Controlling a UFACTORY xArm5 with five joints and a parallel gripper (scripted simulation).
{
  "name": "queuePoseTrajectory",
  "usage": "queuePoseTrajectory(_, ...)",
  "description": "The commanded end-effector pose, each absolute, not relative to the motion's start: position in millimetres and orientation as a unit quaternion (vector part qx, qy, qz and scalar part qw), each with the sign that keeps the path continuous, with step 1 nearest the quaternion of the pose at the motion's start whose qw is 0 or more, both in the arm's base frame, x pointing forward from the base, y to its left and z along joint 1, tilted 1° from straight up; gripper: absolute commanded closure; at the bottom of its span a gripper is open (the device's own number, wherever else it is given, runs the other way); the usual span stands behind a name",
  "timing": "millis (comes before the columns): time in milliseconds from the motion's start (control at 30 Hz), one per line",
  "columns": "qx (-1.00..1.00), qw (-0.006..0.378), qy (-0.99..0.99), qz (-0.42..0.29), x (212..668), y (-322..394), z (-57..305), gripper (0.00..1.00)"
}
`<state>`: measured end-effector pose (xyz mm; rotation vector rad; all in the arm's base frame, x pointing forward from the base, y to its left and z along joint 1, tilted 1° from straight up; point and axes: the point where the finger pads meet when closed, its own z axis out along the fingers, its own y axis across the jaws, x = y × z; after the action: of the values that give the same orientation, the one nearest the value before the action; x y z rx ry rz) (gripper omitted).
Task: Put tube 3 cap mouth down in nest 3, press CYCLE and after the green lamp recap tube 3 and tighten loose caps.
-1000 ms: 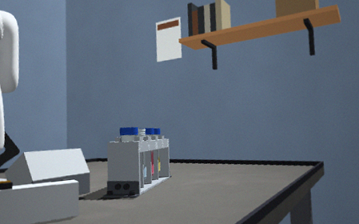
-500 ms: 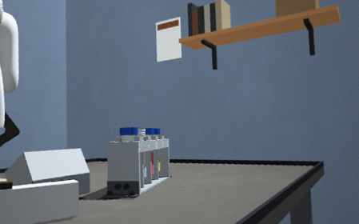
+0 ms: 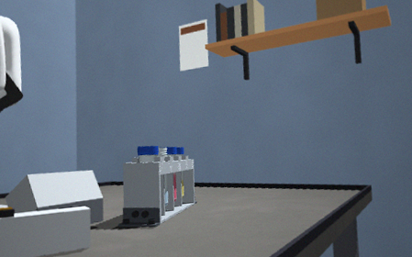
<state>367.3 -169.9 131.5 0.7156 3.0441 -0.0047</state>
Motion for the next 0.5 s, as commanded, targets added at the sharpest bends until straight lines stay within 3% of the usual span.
queuePoseTrajectory(0, 0.229, 0.007, 0.973, -0.005, 367.3, -169.7, 148.2, 0.54)
queuePoseTrajectory(200, 0.229, 0.007, 0.973, -0.005, 367.0, -169.4, 176.2, 0.54)
queuePoseTrajectory(367, 0.229, 0.007, 0.973, -0.005, 367.0, -169.4, 176.2, 0.54)
queuePoseTrajectory(400, 0.269, 0.007, 0.963, -0.005, 363.9, -161.9, 174.0, 1.00)
queuePoseTrajectory(467, 0.348, 0.007, 0.937, -0.004, 357.8, -147.0, 169.7, 1.00)
